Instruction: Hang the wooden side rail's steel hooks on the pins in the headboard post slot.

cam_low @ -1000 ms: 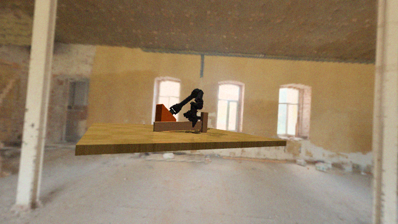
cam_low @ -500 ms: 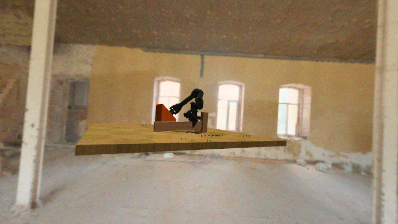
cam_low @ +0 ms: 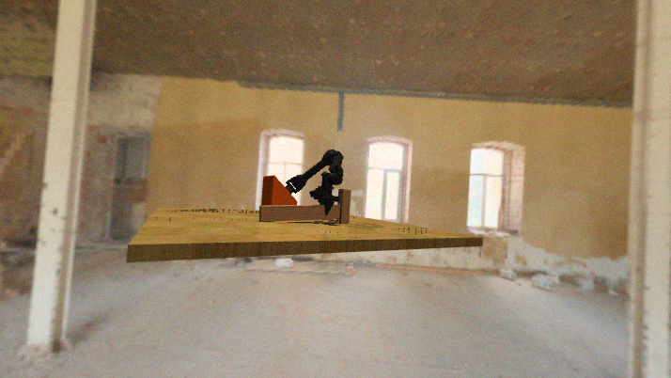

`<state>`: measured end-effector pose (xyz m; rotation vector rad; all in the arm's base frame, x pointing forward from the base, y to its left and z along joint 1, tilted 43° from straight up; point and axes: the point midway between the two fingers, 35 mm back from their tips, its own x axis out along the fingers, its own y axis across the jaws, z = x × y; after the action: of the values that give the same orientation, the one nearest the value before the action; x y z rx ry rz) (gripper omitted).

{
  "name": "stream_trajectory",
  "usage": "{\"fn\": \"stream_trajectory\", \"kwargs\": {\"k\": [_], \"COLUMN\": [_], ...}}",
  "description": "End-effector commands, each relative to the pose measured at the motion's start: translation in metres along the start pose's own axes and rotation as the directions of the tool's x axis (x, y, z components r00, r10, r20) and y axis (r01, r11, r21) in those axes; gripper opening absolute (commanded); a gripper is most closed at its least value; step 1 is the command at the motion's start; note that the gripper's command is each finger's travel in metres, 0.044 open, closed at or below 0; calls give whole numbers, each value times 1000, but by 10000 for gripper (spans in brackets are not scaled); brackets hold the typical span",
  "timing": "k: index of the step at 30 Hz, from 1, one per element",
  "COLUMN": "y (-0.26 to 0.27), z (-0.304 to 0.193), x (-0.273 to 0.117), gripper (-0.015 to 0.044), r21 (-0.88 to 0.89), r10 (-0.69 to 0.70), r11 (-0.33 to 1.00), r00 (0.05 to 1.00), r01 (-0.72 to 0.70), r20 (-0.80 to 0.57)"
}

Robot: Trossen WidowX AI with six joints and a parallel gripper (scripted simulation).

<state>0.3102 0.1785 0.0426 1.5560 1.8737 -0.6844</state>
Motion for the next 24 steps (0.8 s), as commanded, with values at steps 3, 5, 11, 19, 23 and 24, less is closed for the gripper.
{"fn": "stream_trajectory", "kwargs": {"k": [3, 5, 11, 19, 23, 24], "y": [3, 3, 3, 3, 3, 3], "z": [-2, -3, -3, -4, -4, -4], "x": [-4, -4, -4, -4, -4, -4], "gripper": [0, 0, 0, 0, 0, 0], "r21": [1, 1, 1, 1, 1, 1], "r10": [14, 14, 14, 14, 14, 14], "r11": [1000, 1000, 1000, 1000, 1000, 1000], "r00": [1000, 1000, 1000, 1000, 1000, 1000], "r01": [-14, -14, -14, -14, -14, -14], "r20": [-3, -3, -3, -3, -3, -3]}}
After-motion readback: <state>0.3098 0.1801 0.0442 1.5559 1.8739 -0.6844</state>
